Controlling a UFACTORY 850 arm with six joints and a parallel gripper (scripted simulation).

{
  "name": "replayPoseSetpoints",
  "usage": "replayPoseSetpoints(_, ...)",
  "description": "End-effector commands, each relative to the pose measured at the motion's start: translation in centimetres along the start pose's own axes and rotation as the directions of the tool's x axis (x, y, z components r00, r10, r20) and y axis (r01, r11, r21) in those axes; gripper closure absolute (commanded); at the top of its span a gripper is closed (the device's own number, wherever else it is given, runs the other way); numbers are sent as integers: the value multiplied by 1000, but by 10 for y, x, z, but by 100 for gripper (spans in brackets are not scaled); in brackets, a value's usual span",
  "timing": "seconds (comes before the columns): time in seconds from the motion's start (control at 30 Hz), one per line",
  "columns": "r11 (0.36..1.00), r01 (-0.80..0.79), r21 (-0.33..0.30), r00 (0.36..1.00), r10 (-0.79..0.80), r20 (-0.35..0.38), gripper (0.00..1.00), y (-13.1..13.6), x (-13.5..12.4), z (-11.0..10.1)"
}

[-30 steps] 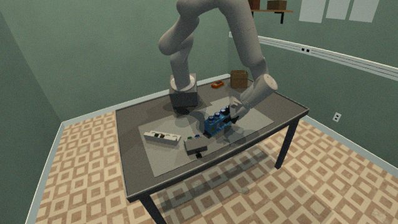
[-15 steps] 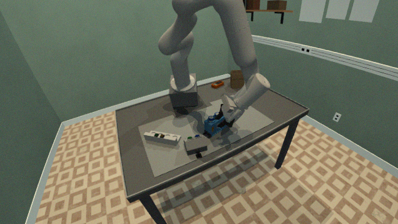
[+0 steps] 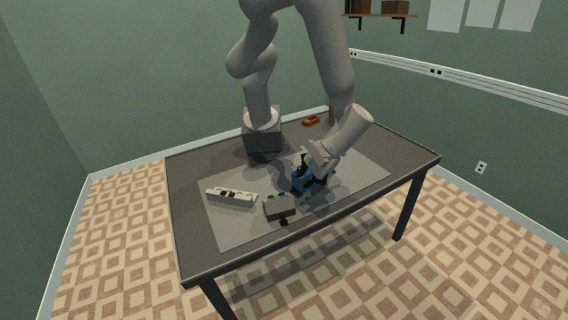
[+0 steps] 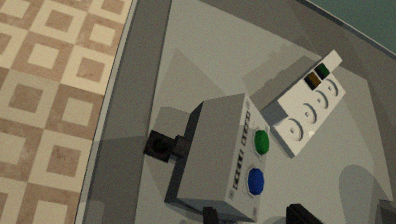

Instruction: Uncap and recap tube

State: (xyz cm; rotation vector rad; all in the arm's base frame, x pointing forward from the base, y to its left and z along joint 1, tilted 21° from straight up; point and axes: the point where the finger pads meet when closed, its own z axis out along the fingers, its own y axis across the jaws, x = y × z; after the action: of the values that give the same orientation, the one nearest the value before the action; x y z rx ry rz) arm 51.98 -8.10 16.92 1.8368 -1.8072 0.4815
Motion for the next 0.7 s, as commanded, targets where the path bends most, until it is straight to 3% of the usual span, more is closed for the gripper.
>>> replayPoseSetpoints(0.0, 988, 145, 55, 989, -143, -32, 54, -2, 19, 9)
replayPoseSetpoints(0.23, 960, 267, 87, 963, -262, -67, 54, -2, 31, 15)
replayPoseSetpoints(0.67, 798, 587, 136, 807, -562, -180, 54, 0, 56, 29)
